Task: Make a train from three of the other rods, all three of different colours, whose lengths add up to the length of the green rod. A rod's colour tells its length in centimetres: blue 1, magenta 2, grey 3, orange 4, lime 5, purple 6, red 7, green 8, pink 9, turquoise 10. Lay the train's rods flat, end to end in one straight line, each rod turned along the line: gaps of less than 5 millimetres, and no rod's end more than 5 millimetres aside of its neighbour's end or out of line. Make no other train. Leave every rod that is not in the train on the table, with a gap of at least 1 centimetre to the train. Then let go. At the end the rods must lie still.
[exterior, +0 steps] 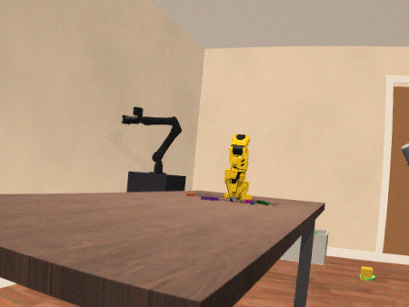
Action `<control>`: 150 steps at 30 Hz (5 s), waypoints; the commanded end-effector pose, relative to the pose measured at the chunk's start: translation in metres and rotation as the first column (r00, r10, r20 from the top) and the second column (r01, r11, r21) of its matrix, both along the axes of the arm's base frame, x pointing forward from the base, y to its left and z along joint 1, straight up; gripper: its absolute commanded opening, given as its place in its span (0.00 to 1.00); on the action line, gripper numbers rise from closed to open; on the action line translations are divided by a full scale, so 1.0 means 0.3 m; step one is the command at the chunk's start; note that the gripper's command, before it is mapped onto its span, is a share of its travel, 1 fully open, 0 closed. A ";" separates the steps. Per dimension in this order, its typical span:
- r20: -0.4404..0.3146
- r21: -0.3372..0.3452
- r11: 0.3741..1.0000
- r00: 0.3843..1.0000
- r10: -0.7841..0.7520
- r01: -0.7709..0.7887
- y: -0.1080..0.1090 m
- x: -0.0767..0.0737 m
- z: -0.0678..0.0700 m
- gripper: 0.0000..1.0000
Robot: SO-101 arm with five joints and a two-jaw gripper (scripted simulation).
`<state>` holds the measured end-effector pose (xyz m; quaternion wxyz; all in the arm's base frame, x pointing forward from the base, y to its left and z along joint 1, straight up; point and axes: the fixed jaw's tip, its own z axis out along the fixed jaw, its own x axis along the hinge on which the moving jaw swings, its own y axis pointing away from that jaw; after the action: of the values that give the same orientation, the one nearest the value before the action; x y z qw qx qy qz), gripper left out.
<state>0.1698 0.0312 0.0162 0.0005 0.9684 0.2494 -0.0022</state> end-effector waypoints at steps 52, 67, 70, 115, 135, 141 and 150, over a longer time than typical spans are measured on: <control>0.060 0.016 1.000 0.998 -0.004 0.003 0.011 0.030 0.001 0.00; 0.060 0.016 1.000 0.998 -0.004 0.003 0.011 0.030 0.001 0.00; 0.060 0.016 1.000 0.998 -0.004 0.003 0.011 0.030 0.001 0.01; 0.060 0.016 1.000 0.998 -0.004 0.003 0.011 0.030 0.001 0.17; 0.060 0.016 1.000 0.998 -0.004 0.003 0.012 0.033 0.094 0.17; 0.060 0.016 1.000 0.998 -0.004 0.003 0.011 0.028 0.132 0.17; 0.060 0.016 1.000 0.998 -0.004 0.003 0.009 0.022 0.168 0.17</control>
<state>0.1695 0.0313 0.0534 0.0005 0.9688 0.2477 -0.0062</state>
